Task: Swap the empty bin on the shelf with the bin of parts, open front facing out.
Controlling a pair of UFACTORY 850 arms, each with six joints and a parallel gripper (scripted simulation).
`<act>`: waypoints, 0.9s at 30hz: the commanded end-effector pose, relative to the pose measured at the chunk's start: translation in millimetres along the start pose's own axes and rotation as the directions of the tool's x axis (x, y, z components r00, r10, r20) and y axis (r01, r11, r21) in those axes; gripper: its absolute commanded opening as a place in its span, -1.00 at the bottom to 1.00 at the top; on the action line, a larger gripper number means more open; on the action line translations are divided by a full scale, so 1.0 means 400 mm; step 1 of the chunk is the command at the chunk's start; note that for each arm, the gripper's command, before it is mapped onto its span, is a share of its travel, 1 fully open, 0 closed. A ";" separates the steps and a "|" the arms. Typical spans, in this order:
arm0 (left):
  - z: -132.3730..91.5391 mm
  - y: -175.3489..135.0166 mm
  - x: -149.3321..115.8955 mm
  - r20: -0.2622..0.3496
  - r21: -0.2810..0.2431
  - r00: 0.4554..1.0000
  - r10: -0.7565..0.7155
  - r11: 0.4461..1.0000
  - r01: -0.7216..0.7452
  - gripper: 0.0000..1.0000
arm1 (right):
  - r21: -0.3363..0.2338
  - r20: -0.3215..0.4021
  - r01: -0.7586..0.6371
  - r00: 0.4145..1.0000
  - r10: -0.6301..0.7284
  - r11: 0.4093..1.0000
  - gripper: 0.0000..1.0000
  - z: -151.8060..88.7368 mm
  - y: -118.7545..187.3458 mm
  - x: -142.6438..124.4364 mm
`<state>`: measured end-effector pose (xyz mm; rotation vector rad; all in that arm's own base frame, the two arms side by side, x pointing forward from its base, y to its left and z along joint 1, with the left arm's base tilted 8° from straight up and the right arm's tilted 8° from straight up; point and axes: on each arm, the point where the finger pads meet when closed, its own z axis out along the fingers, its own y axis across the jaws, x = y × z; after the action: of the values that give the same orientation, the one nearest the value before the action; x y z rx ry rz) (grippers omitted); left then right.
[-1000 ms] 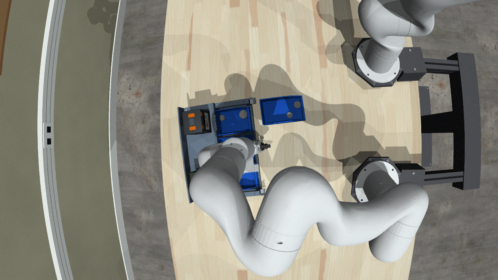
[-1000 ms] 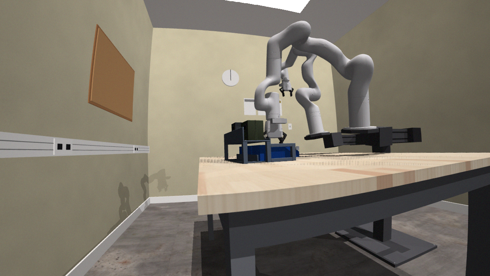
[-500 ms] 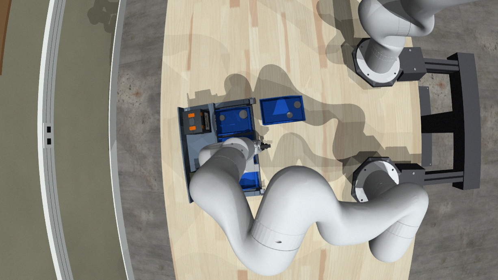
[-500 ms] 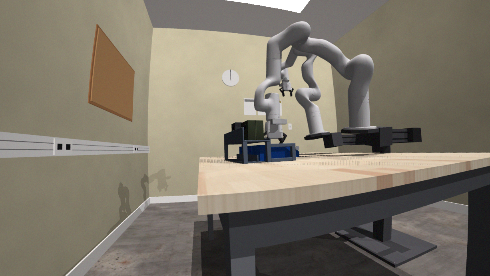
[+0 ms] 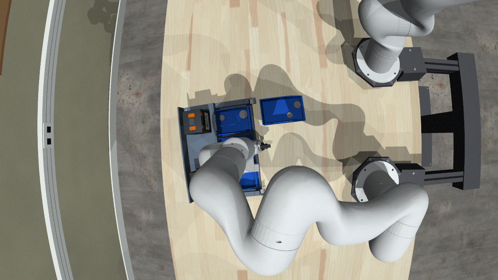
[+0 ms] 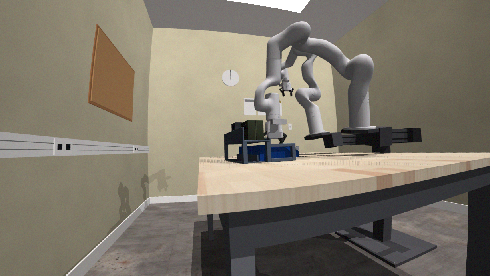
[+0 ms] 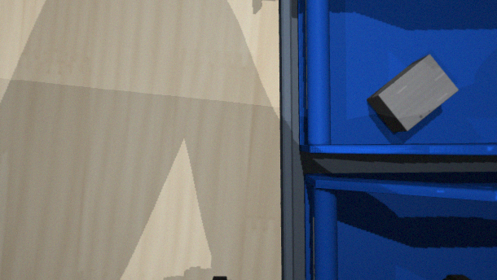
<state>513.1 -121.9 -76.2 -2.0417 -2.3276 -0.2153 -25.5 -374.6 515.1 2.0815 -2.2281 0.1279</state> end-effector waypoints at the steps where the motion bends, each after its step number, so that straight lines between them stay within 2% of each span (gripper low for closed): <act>1: -0.001 0.002 -0.001 0.001 -0.001 1.000 0.000 1.000 0.000 0.89 | 0.000 -0.002 0.000 1.000 0.000 1.000 1.00 -0.002 0.000 0.001; 27: 0.033 0.002 -0.001 0.001 -0.001 1.000 0.000 1.000 0.000 0.89 | 0.000 -0.002 0.000 1.000 0.000 1.000 1.00 -0.002 0.000 0.001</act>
<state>513.8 -120.4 -87.6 -2.0412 -2.3270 -0.2140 -25.5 -374.6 515.1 2.0815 -2.2281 0.1279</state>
